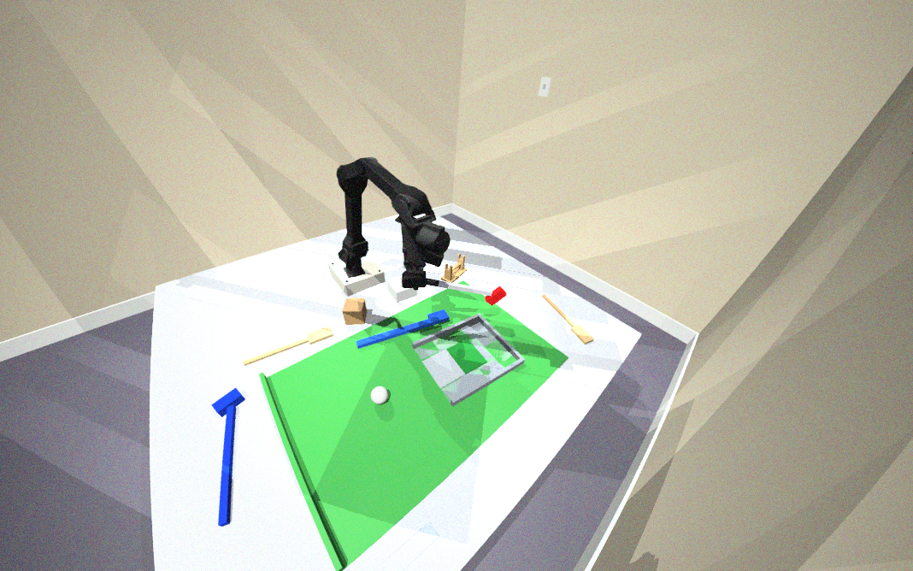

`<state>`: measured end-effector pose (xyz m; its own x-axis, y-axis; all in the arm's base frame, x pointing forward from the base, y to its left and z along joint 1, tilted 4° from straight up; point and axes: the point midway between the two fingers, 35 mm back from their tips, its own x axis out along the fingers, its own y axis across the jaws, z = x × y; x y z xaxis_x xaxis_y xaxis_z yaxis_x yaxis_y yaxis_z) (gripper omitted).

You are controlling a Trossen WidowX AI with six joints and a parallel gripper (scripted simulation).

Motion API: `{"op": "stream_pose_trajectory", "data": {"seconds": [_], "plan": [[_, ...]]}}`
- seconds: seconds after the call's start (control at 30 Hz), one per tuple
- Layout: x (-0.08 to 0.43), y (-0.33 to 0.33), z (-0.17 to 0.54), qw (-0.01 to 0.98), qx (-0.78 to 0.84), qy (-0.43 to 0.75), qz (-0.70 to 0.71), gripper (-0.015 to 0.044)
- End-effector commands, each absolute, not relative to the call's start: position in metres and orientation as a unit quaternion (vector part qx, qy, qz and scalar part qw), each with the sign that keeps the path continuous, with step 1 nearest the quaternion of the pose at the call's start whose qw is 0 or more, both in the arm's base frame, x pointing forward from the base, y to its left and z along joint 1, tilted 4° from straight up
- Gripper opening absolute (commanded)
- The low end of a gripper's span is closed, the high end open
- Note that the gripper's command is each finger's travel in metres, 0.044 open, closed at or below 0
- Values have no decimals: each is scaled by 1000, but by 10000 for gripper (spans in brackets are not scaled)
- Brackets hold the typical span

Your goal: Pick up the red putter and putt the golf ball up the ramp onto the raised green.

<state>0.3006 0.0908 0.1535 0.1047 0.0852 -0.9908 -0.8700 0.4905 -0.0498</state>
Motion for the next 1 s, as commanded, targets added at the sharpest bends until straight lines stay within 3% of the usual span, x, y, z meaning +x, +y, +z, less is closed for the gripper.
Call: {"op": "stream_pose_trajectory", "data": {"seconds": [0.0, 0.97], "plan": [[307, 67, 152, 672, -317, 580, 333, 0], [299, -84, 144, 729, -111, 663, 133, 0]]}}
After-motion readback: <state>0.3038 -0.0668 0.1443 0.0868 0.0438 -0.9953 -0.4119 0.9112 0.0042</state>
